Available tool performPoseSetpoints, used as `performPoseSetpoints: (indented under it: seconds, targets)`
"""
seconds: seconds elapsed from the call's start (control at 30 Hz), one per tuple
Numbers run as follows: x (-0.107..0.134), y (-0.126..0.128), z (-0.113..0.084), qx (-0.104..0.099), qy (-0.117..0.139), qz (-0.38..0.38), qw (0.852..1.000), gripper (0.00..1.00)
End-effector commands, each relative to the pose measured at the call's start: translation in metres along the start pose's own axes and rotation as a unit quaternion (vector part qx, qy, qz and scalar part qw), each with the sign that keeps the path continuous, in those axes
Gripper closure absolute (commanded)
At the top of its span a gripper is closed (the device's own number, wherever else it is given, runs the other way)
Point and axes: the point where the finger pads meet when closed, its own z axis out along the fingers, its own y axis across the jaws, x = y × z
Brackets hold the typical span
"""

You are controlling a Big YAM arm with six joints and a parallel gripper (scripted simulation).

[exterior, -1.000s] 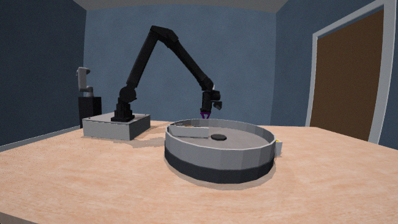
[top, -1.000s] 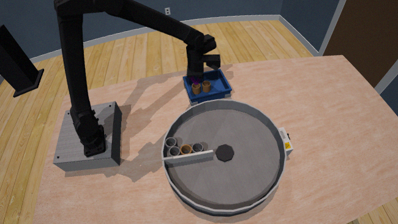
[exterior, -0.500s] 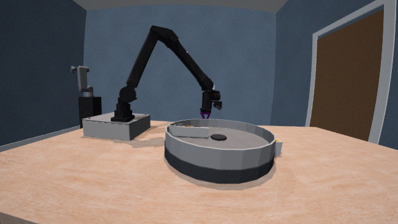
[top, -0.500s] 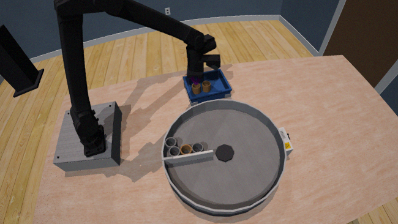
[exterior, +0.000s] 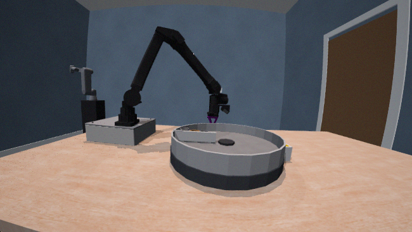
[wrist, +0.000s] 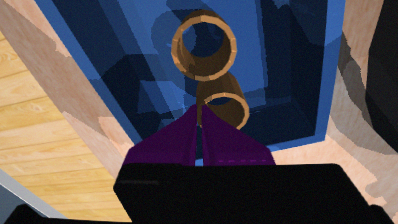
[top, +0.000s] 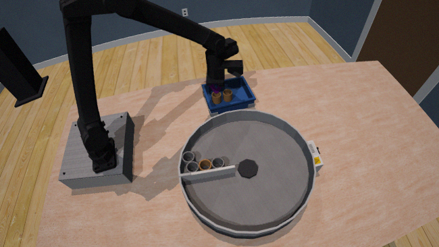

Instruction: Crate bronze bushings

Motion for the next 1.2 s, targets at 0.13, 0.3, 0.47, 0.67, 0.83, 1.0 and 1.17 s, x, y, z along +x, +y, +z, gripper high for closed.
performPoseSetpoints:
  seconds: [0.13,0.3,0.47,0.67,0.83,1.0,1.17]
  targets:
    - [-0.0045,-0.0032,0.0048,-0.001,-0.003,-0.001,1.0,1.0]
    - [-0.0035,-0.004,0.0048,-0.001,-0.003,-0.001,1.0,1.0]
    - [-0.005,-0.0027,0.0033,-0.002,-0.004,-0.001,1.0,1.0]
    - [-0.005,-0.0027,0.0033,-0.002,-0.004,-0.001,1.0,1.0]
    - [-0.005,-0.0026,0.0033,-0.002,-0.004,-0.001,1.0,1.0]
    - [-0.005,-0.0026,0.0033,-0.002,-0.004,-0.001,1.0,1.0]
    - [-0.005,-0.0026,0.0033,-0.002,-0.004,-0.001,1.0,1.0]
